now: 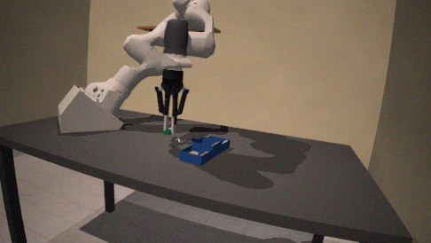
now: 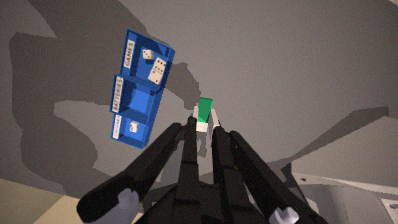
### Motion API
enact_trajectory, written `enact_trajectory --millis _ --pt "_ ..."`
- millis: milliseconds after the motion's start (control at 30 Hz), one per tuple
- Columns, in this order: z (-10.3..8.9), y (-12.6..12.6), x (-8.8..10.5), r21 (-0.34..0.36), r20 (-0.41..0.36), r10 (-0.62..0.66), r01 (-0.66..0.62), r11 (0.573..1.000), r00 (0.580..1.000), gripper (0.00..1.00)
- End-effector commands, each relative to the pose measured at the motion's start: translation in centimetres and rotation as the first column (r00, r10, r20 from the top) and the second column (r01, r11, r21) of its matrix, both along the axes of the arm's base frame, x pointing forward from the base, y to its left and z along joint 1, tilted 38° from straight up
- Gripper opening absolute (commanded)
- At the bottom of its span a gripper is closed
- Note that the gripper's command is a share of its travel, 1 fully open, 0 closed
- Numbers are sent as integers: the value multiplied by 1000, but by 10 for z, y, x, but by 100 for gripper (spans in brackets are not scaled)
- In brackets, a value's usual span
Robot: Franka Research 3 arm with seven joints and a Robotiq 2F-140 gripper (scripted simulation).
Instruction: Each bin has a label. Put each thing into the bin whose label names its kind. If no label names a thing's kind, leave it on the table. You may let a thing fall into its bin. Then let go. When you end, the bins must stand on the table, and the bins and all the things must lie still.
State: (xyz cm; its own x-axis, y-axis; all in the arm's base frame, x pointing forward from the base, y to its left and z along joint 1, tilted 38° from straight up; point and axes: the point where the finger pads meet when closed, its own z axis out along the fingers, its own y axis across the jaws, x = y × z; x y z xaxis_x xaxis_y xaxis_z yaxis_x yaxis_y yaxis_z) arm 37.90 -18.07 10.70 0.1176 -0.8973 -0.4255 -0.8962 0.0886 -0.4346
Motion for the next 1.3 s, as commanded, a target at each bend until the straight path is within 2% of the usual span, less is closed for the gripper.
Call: enact_trajectory --millis 0,667,733,933,1267 --pt "2 3 -2 22 -11 -5 5 1000 1000 11" --pt "2 3 -2 22 -11 -5 5 1000 1000 11" --pt "8 1 -5 22 -11 -5 5 1000 1000 11" --pt "8 1 -5 22 -11 -5 5 1000 1000 11" --pt "43 20 39 22 -11 -5 5 1000 1000 11"
